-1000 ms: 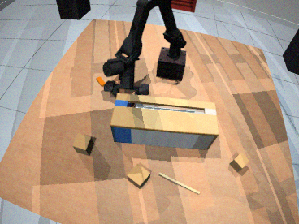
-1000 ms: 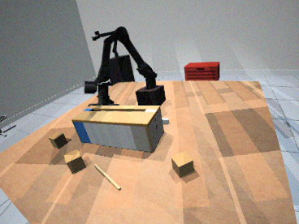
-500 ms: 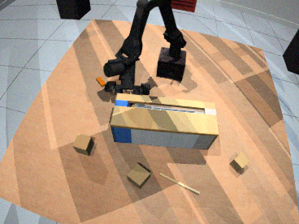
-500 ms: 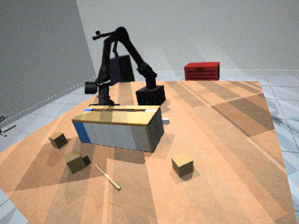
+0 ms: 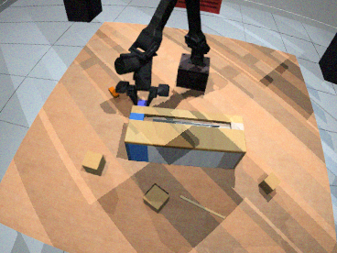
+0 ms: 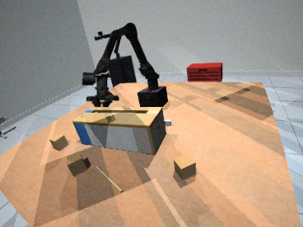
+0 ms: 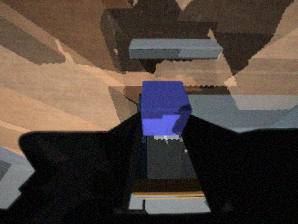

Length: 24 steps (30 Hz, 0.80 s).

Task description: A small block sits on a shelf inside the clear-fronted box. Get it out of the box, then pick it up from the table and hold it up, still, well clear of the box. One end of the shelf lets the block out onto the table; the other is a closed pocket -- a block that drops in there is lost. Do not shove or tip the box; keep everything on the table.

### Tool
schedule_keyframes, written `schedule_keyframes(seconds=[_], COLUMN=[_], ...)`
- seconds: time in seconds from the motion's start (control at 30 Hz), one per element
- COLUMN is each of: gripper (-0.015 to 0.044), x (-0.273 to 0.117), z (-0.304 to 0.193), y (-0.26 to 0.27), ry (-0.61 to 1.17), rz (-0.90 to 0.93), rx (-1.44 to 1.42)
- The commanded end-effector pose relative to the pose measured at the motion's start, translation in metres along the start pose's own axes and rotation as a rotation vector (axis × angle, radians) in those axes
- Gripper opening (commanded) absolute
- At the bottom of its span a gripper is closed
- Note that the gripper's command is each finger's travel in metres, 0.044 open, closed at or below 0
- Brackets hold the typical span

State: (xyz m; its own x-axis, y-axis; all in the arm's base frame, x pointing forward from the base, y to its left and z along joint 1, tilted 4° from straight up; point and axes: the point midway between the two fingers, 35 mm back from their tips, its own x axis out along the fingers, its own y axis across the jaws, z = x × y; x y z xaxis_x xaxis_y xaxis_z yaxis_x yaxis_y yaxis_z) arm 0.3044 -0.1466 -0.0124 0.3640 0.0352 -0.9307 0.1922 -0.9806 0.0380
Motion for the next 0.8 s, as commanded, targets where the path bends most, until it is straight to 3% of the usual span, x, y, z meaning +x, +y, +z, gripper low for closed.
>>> schedule_keyframes(seconds=[0.0, 0.77], gripper=[0.0000, 0.0000], x=[-0.010, -0.088], z=[-0.001, 0.003], y=[-0.001, -0.027], ry=[-0.007, 0.035], rz=[0.011, 0.161], rx=[0.031, 0.402])
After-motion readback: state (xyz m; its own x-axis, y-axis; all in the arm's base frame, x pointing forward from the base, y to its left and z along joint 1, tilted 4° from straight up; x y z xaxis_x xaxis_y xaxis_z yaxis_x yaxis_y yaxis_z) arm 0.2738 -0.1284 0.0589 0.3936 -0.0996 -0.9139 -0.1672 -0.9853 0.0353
